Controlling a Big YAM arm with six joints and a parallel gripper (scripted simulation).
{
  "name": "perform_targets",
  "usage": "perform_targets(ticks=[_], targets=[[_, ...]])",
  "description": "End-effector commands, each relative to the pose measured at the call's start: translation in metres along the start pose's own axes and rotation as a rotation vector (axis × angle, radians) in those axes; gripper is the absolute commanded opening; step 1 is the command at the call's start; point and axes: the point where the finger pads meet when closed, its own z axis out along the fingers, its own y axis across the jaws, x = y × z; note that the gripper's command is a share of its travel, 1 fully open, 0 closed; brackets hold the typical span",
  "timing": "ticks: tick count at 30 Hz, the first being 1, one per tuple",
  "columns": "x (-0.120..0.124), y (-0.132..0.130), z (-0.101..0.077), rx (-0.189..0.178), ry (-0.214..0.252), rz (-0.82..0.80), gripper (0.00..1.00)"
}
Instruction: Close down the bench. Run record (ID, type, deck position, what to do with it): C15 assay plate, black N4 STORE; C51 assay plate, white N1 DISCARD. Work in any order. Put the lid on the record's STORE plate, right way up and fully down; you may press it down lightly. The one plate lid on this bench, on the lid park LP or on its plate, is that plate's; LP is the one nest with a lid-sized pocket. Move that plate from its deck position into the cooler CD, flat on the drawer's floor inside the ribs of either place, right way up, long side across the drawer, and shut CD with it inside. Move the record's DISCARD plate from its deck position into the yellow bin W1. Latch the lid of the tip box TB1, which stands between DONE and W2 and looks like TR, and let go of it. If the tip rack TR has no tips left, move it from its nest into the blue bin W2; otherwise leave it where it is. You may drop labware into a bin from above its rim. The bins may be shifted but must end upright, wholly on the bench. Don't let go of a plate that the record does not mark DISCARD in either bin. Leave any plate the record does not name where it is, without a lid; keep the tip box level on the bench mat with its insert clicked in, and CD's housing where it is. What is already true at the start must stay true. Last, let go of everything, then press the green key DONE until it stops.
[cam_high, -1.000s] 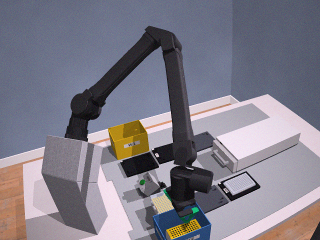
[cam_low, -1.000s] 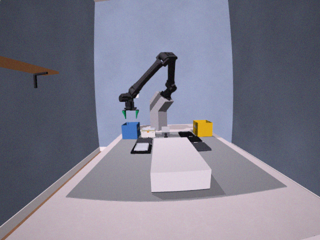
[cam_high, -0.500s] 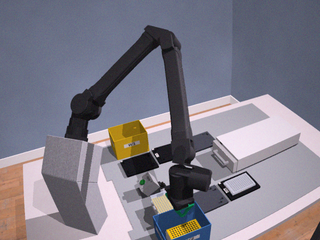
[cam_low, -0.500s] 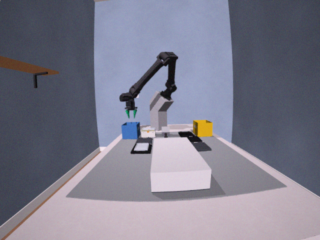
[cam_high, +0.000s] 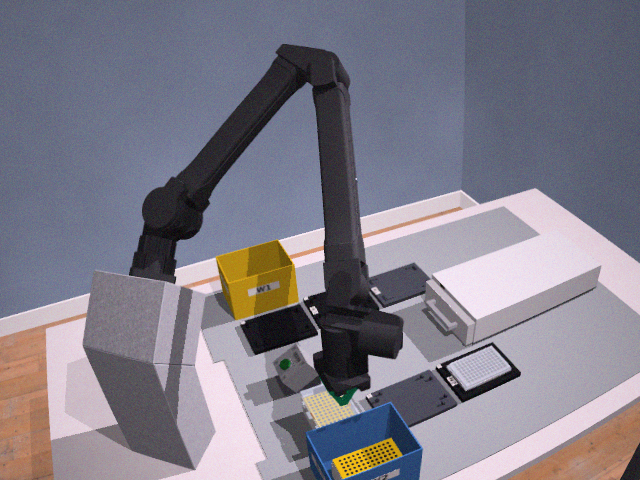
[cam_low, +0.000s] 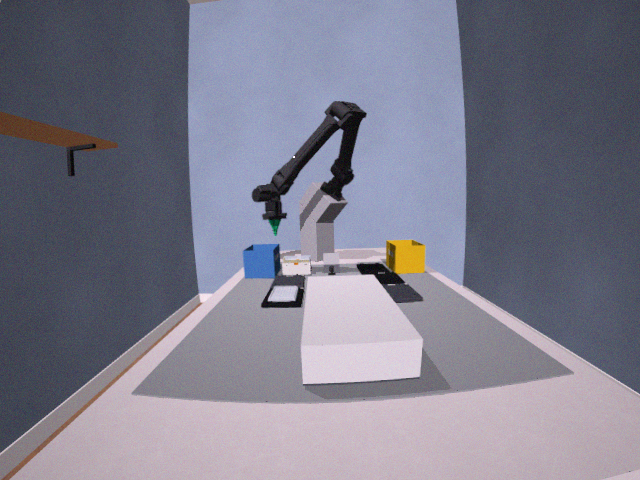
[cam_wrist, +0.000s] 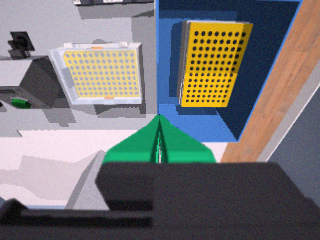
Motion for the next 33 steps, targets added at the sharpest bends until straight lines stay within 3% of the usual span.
perform_targets(ticks=[1, 33], targets=[[-0.008, 0.015, -0.001, 0.006, -0.012, -0.015, 0.00], [0.012, 0.126, -0.005, 0.003, -0.010, -0.011, 0.00]])
